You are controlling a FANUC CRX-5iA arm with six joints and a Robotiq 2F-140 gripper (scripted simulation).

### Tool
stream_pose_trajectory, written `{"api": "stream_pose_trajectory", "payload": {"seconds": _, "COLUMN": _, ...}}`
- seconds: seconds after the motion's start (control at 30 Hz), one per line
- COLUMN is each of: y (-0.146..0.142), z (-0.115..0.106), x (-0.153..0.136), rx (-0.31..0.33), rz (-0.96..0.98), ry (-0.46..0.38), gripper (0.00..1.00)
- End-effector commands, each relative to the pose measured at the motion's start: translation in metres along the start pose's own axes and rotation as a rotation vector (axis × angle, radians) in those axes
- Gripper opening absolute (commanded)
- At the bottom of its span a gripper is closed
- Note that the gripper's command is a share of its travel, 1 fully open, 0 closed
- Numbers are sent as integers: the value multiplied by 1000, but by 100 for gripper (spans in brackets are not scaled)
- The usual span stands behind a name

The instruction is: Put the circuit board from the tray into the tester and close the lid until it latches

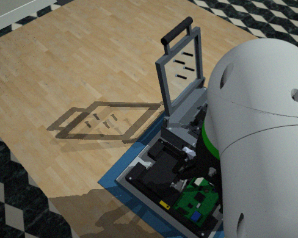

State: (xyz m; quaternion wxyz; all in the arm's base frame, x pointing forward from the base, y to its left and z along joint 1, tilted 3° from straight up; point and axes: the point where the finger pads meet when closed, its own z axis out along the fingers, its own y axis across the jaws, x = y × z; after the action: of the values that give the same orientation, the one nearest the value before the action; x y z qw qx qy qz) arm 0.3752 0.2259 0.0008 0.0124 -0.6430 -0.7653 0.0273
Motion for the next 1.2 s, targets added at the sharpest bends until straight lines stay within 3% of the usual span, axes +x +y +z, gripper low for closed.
{"api": "stream_pose_trajectory", "payload": {"seconds": 0.0, "y": 0, "z": 0, "x": 0, "rx": 0, "rz": 0, "ry": 0, "gripper": 58}}
{"api": "stream_pose_trajectory", "payload": {"seconds": 0.7, "y": 0, "z": 0, "x": 0, "rx": 0, "rz": 0, "ry": 0, "gripper": 58}}
{"api": "stream_pose_trajectory", "payload": {"seconds": 0.73, "y": 0, "z": 0, "x": 0, "rx": 0, "rz": 0, "ry": 0, "gripper": 54}}
{"api": "stream_pose_trajectory", "payload": {"seconds": 1.17, "y": 0, "z": 0, "x": 0, "rx": 0, "rz": 0, "ry": 0, "gripper": 51}}
